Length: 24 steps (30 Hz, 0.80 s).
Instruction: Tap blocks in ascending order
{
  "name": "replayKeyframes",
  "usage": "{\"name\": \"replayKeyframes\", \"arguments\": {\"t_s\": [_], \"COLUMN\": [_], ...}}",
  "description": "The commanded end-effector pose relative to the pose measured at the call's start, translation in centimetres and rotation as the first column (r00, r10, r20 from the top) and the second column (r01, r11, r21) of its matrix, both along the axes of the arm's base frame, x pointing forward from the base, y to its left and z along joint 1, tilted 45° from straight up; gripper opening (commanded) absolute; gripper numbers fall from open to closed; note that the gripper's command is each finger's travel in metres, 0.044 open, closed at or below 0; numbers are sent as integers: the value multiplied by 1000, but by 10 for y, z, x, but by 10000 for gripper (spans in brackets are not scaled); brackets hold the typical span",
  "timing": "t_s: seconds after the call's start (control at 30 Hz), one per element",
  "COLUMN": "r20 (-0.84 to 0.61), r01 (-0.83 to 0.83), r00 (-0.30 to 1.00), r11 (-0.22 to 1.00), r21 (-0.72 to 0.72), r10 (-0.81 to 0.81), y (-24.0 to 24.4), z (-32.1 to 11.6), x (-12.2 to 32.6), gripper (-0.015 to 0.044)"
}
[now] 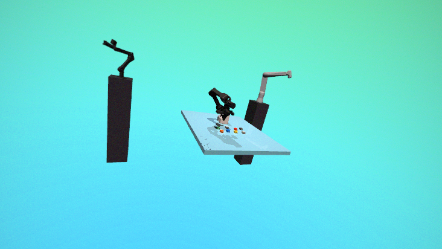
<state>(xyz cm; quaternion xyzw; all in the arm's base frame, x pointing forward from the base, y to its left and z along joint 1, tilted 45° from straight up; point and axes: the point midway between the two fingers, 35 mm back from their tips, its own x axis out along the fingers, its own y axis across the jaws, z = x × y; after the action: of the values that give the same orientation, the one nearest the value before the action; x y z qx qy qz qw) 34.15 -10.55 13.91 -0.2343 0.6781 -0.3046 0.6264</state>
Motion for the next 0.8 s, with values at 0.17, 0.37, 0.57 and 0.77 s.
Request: {"name": "replayKeyframes", "arguments": {"t_s": [0.17,0.37,0.57,0.77], "r20": [2,2,2,2], "r01": [-1,-1,-1,-1], "r00": [1000,1000,1000,1000], "r11": [1000,1000,1000,1000], "r21": [-7,-7,-7,-7], "r10": [1,1,1,1], "y": [-57,-58,-65,-72], "z": [-53,-55,-62,-68], "x": [-4,-5,-5,-6], "gripper": [20,20,20,20]}}
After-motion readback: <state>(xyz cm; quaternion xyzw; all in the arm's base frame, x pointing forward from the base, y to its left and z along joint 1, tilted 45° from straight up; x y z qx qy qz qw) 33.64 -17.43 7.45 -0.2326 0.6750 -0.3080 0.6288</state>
